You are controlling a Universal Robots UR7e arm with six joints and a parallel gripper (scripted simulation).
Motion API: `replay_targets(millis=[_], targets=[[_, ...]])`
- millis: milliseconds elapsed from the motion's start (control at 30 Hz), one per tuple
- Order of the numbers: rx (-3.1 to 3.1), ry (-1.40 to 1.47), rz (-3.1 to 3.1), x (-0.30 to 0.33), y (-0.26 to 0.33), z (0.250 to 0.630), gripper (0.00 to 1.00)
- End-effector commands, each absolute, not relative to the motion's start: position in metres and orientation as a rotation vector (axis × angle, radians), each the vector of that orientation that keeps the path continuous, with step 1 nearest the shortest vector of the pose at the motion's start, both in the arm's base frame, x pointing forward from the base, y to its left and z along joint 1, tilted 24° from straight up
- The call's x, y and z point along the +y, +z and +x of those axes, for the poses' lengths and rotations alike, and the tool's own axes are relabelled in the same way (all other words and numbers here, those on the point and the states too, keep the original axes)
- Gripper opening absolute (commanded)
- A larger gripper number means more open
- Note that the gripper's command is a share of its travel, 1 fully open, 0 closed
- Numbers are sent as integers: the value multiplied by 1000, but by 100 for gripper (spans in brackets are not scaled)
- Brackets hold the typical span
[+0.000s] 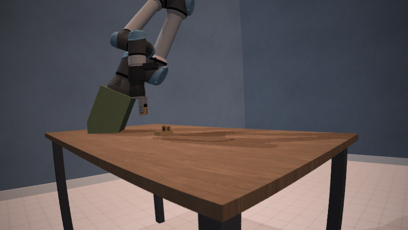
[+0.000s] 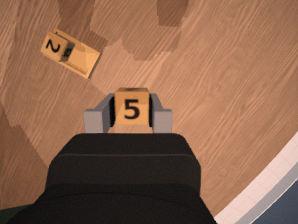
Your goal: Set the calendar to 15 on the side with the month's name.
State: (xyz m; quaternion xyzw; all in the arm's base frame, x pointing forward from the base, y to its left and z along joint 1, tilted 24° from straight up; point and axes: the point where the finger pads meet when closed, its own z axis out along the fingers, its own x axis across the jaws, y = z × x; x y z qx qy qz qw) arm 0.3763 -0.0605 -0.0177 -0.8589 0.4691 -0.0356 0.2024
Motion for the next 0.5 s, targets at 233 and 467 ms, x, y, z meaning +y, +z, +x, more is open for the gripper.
replay_targets(millis=[233,467], targets=[[1310,-100,-2398,-54,-38,382,57],[1310,-100,-2398,-48,-55,386,57]])
